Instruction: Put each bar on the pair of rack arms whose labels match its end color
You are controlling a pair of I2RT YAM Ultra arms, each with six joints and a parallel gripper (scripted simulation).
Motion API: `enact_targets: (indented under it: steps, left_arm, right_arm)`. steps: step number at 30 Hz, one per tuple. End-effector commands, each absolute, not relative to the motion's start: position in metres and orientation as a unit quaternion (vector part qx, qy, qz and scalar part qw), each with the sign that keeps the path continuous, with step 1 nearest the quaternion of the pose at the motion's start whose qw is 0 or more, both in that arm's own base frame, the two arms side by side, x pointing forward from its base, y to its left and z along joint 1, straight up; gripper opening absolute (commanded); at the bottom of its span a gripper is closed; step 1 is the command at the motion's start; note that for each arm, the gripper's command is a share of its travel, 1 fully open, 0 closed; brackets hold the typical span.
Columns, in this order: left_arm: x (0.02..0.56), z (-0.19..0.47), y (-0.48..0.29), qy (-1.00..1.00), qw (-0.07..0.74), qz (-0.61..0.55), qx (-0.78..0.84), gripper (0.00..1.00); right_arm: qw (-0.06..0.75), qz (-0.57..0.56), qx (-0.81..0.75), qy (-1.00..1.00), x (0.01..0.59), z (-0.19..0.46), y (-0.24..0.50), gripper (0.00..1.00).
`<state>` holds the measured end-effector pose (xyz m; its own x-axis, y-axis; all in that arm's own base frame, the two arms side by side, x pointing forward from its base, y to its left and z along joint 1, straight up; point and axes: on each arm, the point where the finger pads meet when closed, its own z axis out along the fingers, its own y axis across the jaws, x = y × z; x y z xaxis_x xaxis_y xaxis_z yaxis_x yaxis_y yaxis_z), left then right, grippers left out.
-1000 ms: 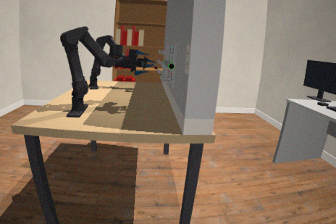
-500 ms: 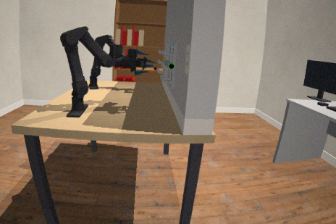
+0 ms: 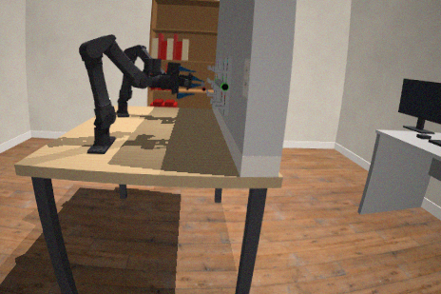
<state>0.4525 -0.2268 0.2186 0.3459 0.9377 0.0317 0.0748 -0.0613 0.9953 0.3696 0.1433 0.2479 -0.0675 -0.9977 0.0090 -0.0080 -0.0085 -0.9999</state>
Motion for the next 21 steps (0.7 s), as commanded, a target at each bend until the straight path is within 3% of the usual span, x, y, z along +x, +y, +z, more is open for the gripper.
enact_targets:
  steps: [1,21]
  left_arm:
    - [0.453,0.262,-0.235,0.409,0.576,0.407,0.579,0.0]
    - [0.442,0.279,-0.267,0.409,0.576,0.407,0.579,0.0]
  right_arm:
    - [0.486,-0.515,-0.481,0.516,0.365,0.255,0.143,1.0]
    - [0.486,-0.515,-0.481,0.516,0.365,0.255,0.143,1.0]
